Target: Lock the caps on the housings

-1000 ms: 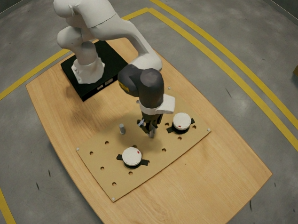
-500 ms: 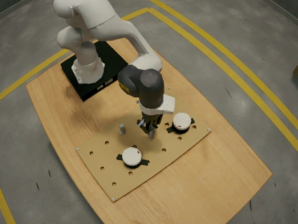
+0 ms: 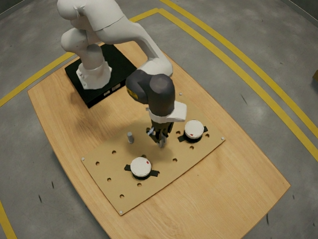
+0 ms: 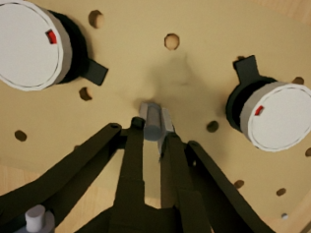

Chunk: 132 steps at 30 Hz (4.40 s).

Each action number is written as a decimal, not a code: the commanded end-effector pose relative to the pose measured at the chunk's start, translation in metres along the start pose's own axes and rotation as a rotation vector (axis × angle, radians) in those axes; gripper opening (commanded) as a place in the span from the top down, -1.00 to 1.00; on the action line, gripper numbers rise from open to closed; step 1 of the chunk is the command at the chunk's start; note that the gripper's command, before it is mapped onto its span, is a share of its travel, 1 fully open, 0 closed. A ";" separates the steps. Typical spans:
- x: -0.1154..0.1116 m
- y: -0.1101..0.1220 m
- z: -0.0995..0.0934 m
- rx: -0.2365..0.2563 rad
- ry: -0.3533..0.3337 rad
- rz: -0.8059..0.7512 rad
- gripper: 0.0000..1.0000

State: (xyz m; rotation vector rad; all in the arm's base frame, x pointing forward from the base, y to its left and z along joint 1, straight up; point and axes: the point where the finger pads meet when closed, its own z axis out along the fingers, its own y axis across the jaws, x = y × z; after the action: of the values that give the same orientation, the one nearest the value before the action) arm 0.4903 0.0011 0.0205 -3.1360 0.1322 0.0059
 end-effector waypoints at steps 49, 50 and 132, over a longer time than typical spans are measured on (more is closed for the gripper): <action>0.001 0.001 0.002 -0.003 0.004 0.005 0.80; 0.001 0.001 0.002 -0.003 0.004 0.005 0.80; 0.001 0.001 0.000 -0.003 0.004 0.005 0.28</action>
State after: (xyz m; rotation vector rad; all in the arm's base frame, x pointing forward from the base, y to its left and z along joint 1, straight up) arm 0.4917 0.0003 0.0194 -3.1373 0.1347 -0.0013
